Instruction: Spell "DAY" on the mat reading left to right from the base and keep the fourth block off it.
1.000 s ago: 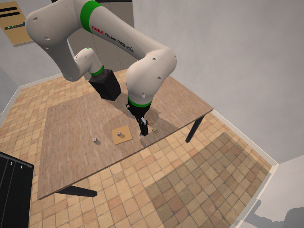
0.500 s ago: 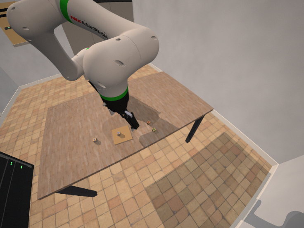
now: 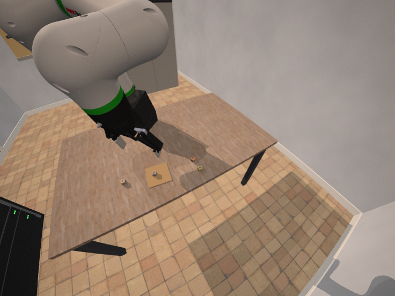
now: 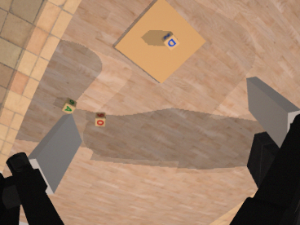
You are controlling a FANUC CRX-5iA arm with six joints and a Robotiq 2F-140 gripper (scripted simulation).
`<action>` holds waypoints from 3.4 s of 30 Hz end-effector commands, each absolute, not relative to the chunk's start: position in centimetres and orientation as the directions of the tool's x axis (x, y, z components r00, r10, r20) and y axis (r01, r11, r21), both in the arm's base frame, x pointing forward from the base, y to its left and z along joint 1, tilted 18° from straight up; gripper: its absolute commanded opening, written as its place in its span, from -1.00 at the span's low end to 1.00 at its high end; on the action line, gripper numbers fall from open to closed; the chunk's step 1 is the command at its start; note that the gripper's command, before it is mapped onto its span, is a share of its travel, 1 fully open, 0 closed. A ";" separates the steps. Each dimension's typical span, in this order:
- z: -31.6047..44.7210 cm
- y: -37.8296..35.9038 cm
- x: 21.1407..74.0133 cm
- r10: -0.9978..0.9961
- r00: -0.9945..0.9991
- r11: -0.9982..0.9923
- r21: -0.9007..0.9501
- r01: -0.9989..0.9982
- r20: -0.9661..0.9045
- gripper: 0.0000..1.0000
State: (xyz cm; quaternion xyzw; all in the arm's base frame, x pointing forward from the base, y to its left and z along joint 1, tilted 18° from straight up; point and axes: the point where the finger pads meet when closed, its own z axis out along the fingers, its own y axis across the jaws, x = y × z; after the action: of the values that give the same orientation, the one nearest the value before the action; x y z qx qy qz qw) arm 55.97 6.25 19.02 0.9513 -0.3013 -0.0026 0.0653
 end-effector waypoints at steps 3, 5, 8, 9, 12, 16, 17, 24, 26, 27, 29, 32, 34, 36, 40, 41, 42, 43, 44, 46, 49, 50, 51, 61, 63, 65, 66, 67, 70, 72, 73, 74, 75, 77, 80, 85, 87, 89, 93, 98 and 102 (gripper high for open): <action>21.7 4.2 54.4 -0.411 0.912 -0.908 0.087 -0.409 -0.001 1.00; 22.5 3.5 53.8 -0.357 0.934 -0.932 0.074 -0.355 -0.007 1.00; 23.6 2.7 53.0 -0.279 0.960 -0.959 0.057 -0.278 -0.011 1.00; 23.6 2.7 53.0 -0.279 0.960 -0.959 0.057 -0.278 -0.011 1.00; 25.0 1.7 52.0 -0.179 0.984 -0.983 0.035 -0.179 -0.011 1.00; 26.2 0.8 50.9 -0.083 0.997 -0.996 0.015 -0.083 -0.007 1.00; 26.2 0.8 50.9 -0.083 0.997 -0.996 0.015 -0.083 -0.007 1.00; 25.0 1.5 51.3 -0.151 0.988 -0.988 0.030 -0.150 -0.012 1.00; 25.0 1.5 51.2 -0.145 0.989 -0.989 0.029 -0.144 -0.011 1.00; 25.0 1.5 51.2 -0.145 0.989 -0.989 0.029 -0.144 -0.011 1.00; 24.7 1.7 51.4 -0.173 0.985 -0.984 0.033 -0.172 -0.013 1.00; 23.0 2.9 52.2 -0.280 0.960 -0.959 0.057 -0.279 -0.014 1.00; 22.1 3.5 52.6 -0.334 0.943 -0.941 0.070 -0.332 -0.011 1.00; 21.2 4.1 53.0 -0.388 0.922 -0.919 0.083 -0.386 -0.007 1.00; 19.5 5.3 53.6 -0.482 0.876 -0.871 0.105 -0.480 0.005 1.00; 19.5 5.3 53.6 -0.482 0.876 -0.871 0.105 -0.480 0.005 1.00; 18.6 6.0 53.9 -0.530 0.848 -0.841 0.116 -0.528 0.013 1.00; 18.6 6.0 53.9 -0.530 0.848 -0.841 0.116 -0.528 0.013 1.00; 18.6 6.0 53.9 -0.530 0.848 -0.841 0.116 -0.528 0.013 1.00; 16.9 7.1 54.4 -0.611 0.791 -0.781 0.134 -0.609 0.033 1.00; 15.6 8.1 54.8 -0.670 0.741 -0.728 0.146 -0.669 0.052 1.00; 15.6 8.1 54.8 -0.670 0.741 -0.728 0.146 -0.669 0.052 1.00; 14.7 8.7 55.0 -0.709 0.702 -0.688 0.153 -0.709 0.067 1.00; 11.8 10.8 55.5 -0.809 0.575 -0.556 0.164 -0.815 0.118 1.00; 9.6 12.3 55.7 -0.867 0.472 -0.449 0.162 -0.879 0.160 1.00; 9.3 12.5 55.8 -0.874 0.456 -0.432 0.161 -0.887 0.167 1.00; 9.3 12.5 55.8 -0.874 0.456 -0.432 0.161 -0.887 0.167 1.00; 8.0 13.3 55.8 -0.898 0.396 -0.370 0.155 -0.916 0.191 1.00; 6.8 14.2 55.9 -0.918 0.335 -0.309 0.146 -0.940 0.215 1.00; 5.6 15.0 55.9 -0.932 0.274 -0.248 0.134 -0.959 0.237 1.00; 5.2 15.3 55.9 -0.937 0.249 -0.223 0.128 -0.966 0.247 1.00; 4.7 15.6 55.9 -0.941 0.224 -0.198 0.122 -0.972 0.255 1.00; 4.5 15.7 55.9 -0.942 0.214 -0.189 0.120 -0.975 0.259 1.00; 4.5 15.7 55.9 -0.942 0.214 -0.189 0.120 -0.975 0.259 1.00; 2.3 17.2 55.7 -0.950 0.098 -0.075 0.086 -0.993 0.297 1.00; 0.2 18.5 55.5 -0.945 -0.012 0.029 0.047 -0.998 0.328 1.00; -0.8 19.2 55.3 -0.938 -0.064 0.077 0.025 -0.997 0.340 1.00; -1.8 19.8 55.2 -0.930 -0.114 0.123 0.004 -0.992 0.351 1.00; -3.6 20.8 54.8 -0.907 -0.206 0.206 -0.040 -0.978 0.366 1.00; -6.1 22.3 54.3 -0.866 -0.326 0.311 -0.103 -0.945 0.378 1.00; -7.5 23.0 53.9 -0.838 -0.394 0.368 -0.142 -0.919 0.379 1.00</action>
State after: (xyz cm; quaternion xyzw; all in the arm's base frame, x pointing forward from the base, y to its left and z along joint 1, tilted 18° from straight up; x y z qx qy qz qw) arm 54.17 22.20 -6.07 0.5692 -0.7983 0.1499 0.1277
